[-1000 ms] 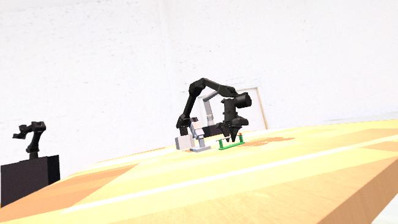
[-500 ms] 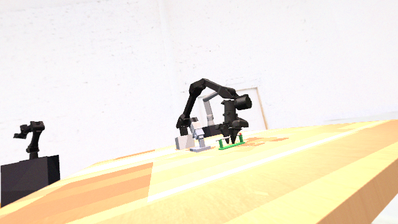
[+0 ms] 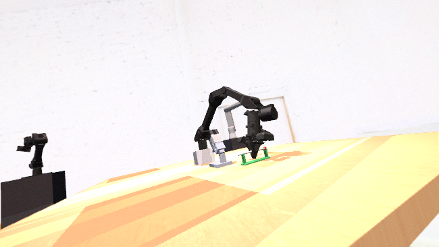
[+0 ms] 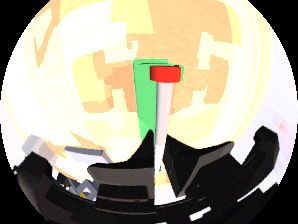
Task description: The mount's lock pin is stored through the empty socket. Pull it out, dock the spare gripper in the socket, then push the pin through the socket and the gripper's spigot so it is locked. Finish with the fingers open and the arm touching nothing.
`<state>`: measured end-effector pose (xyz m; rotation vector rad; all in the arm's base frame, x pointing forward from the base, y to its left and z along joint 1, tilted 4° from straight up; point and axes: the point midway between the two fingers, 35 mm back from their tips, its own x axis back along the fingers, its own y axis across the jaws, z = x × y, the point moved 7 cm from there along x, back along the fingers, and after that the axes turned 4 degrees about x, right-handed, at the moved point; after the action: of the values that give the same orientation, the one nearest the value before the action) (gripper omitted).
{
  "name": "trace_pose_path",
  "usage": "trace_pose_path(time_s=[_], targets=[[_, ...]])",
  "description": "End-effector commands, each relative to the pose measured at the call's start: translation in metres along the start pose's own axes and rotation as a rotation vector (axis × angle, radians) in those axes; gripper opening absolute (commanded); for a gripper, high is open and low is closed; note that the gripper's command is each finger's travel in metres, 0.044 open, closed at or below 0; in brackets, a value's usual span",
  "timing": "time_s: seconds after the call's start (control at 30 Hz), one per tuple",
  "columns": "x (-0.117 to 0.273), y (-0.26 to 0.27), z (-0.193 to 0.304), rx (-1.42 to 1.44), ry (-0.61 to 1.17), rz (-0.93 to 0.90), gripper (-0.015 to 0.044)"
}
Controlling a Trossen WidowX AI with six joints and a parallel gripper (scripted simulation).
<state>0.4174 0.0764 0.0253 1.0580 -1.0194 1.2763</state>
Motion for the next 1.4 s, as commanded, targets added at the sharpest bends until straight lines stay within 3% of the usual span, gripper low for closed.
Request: trace_pose_path(time_s=[0.0, 0.7, 1.37], targets=[[-0.002, 0.0, 0.0, -0.003, 0.002, -0.001, 0.0], [0.066, 0.001, 0.017, -0.003, 0.002, -0.001, 0.0], [0.066, 0.012, 0.013, -0.006, 0.0, -0.005, 0.0]])
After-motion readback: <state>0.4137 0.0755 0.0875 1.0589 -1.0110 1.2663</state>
